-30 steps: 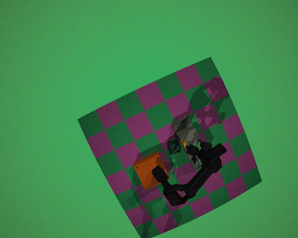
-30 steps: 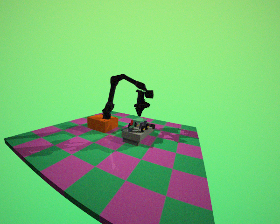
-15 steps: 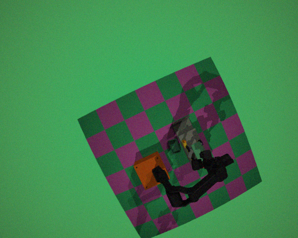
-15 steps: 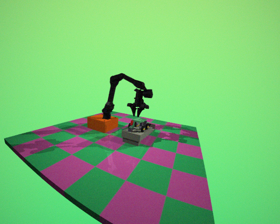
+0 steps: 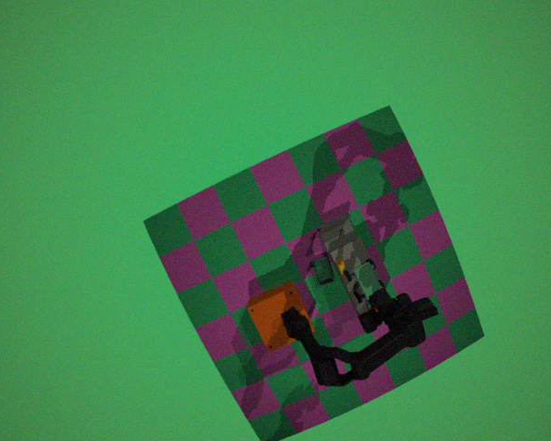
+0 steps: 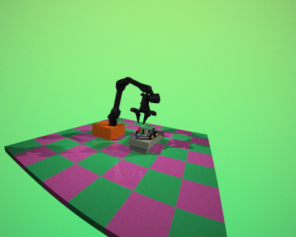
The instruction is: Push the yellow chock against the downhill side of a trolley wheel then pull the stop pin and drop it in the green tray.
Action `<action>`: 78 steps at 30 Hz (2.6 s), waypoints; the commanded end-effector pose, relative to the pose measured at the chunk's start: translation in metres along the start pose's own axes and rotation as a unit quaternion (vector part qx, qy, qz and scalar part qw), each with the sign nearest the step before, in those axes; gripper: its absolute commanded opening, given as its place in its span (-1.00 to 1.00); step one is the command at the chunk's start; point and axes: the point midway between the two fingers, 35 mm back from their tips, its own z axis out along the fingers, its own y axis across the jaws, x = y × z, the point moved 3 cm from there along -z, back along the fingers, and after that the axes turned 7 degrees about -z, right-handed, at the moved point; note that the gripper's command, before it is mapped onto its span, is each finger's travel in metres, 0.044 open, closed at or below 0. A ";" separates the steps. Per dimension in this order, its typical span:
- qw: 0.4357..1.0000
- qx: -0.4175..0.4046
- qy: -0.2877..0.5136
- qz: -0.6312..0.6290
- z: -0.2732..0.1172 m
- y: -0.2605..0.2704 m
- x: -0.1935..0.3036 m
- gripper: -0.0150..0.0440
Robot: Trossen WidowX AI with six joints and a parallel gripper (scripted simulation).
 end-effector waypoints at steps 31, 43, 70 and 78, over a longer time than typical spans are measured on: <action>1.000 0.000 0.003 -0.006 0.039 0.000 0.002 0.15; 1.000 0.000 0.003 -0.006 0.057 -0.001 0.002 0.15; 1.000 0.000 0.003 -0.005 0.063 0.000 0.003 -0.49; 1.000 0.000 0.004 -0.006 0.057 0.001 0.003 -0.49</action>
